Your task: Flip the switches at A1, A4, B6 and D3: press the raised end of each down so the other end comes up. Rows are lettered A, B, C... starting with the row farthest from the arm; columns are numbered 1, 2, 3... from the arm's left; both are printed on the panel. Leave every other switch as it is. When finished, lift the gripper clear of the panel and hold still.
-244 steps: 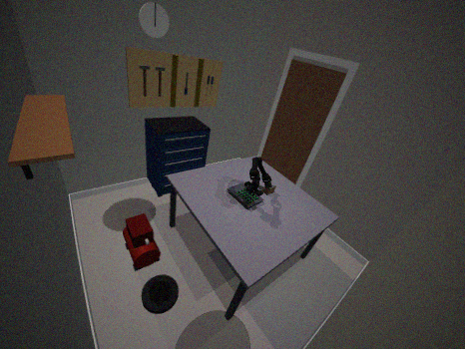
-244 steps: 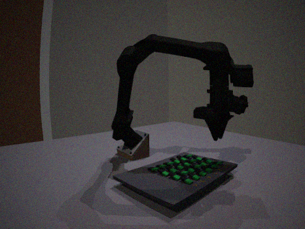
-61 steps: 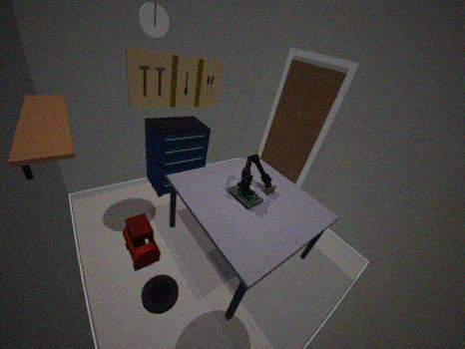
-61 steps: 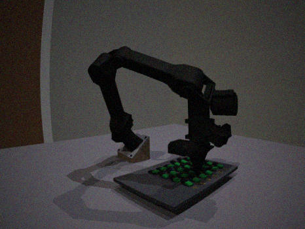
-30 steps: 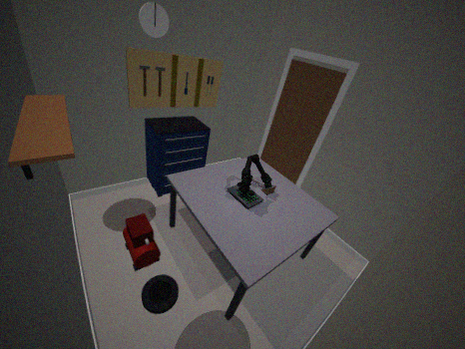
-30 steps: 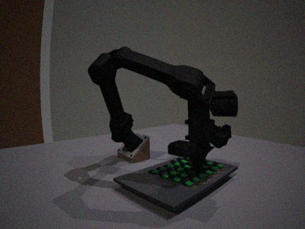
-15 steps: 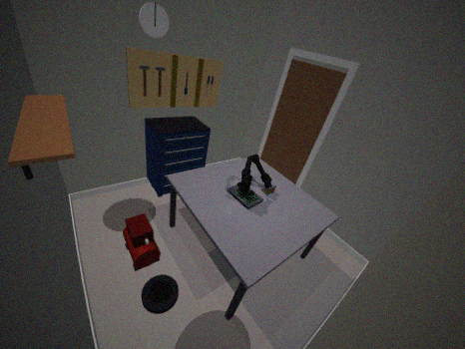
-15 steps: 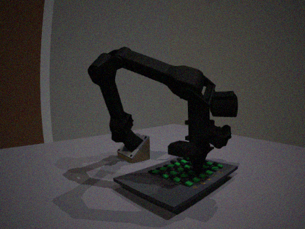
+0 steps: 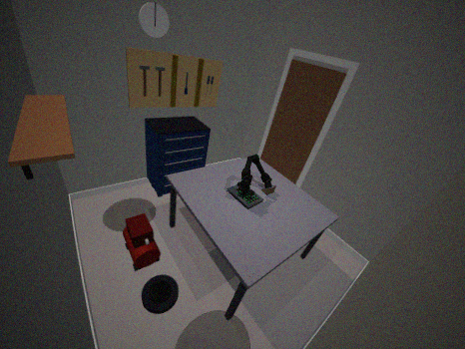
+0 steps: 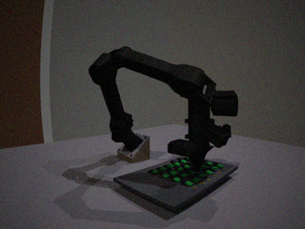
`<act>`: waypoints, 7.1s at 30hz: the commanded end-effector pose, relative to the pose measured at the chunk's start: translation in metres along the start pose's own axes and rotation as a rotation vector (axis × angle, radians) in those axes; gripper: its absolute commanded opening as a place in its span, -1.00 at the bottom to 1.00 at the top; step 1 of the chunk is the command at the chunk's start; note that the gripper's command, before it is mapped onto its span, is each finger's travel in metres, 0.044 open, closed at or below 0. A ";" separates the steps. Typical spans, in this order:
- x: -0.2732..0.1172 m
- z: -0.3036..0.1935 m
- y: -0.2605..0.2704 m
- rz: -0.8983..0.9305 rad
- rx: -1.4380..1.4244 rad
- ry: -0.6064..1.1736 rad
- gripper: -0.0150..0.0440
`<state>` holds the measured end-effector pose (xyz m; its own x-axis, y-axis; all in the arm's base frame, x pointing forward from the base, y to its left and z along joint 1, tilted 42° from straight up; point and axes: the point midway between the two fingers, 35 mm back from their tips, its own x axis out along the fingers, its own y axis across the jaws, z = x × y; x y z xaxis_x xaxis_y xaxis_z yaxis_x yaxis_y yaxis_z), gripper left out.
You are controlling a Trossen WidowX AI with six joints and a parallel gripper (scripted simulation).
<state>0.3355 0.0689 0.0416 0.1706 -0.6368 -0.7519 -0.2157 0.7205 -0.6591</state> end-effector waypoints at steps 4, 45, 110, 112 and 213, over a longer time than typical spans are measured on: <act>-0.058 0.003 0.001 0.004 0.004 0.010 -0.49; -0.008 -0.039 -0.062 0.000 0.003 -0.015 -0.49; 0.006 -0.039 -0.062 -0.001 0.003 -0.015 -0.49; 0.006 -0.039 -0.062 -0.001 0.003 -0.015 -0.49; 0.002 -0.119 0.034 0.004 0.000 -0.012 -0.49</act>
<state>0.2136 0.0605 0.0201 0.1780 -0.6283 -0.7574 -0.2134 0.7267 -0.6530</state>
